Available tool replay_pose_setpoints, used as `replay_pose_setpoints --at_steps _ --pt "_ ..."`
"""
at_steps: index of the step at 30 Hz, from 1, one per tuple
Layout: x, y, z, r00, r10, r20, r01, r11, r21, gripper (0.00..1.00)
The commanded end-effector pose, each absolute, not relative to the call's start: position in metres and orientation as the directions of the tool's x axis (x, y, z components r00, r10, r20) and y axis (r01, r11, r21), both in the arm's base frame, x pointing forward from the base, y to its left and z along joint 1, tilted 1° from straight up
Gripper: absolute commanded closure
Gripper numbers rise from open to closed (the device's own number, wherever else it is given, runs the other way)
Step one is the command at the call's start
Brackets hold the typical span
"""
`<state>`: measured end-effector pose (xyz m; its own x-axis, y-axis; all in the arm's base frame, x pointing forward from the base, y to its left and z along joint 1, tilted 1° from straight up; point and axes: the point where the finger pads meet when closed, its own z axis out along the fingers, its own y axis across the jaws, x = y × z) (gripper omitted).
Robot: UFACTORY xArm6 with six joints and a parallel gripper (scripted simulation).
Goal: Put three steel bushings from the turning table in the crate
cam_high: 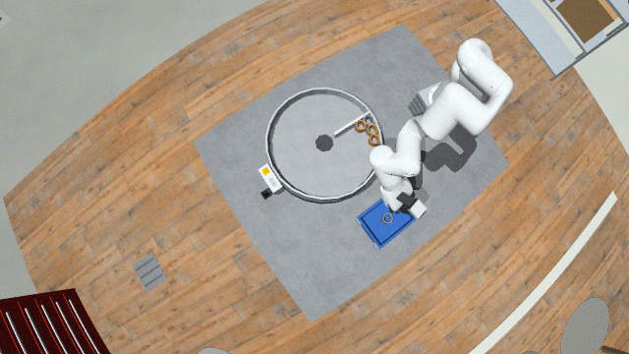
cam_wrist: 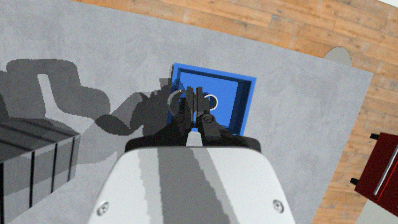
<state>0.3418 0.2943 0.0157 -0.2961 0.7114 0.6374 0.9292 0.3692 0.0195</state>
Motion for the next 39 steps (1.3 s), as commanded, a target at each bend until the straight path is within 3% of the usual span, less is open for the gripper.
replay_pose_setpoints --at_steps 1,25,39 --pt "0.343 0.295 0.017 -0.298 0.710 0.638 0.929 0.369 0.023 1.00" --pt "0.343 0.297 0.015 -0.298 0.710 0.638 0.929 0.369 0.023 1.00" --pt "0.344 0.297 -0.043 -0.298 0.710 0.638 0.929 0.369 0.023 1.00"
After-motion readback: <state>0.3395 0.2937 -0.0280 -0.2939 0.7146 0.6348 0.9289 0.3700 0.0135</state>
